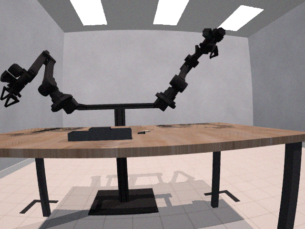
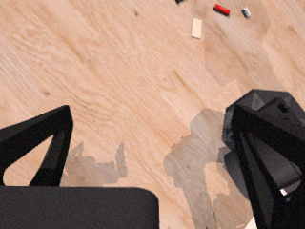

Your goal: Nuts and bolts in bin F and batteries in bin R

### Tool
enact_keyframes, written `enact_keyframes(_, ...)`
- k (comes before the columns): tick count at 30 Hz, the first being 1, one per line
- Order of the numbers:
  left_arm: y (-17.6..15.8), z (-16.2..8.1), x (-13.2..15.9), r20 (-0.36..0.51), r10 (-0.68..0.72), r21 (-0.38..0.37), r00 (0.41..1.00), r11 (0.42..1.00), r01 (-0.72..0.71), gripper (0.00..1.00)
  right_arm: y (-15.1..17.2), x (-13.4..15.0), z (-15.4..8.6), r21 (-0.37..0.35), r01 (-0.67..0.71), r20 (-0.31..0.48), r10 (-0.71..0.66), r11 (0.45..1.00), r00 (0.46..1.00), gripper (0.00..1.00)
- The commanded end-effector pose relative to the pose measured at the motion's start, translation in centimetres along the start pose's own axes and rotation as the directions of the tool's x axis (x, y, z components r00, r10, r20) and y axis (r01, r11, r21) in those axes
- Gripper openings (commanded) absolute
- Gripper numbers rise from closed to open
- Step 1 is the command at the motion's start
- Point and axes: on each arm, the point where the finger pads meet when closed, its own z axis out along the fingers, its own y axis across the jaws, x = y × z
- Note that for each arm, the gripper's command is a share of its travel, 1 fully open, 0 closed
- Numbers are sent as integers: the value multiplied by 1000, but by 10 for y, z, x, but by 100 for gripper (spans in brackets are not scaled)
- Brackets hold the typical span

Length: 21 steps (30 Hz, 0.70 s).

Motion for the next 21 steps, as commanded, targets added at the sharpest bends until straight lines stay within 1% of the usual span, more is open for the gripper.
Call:
enact_keyframes(1,17,-23,4,24,-65,-56,998,996,67,100,-1,-2,0,1,-5,3,5,1000,1000,100)
enact_keyframes(11,37,-24,33,-18,-237,-108,971,966,233,100,-1,-2,0,1,-5,3,5,1000,1000,100)
enact_keyframes(13,37,-24,33,-18,-237,-108,971,966,233,100,-1,-2,0,1,-5,3,5,1000,1000,100)
enact_keyframes(21,48,-27,56,-43,-357,-149,933,926,348,100,-1,-2,0,1,-5,3,5,1000,1000,100)
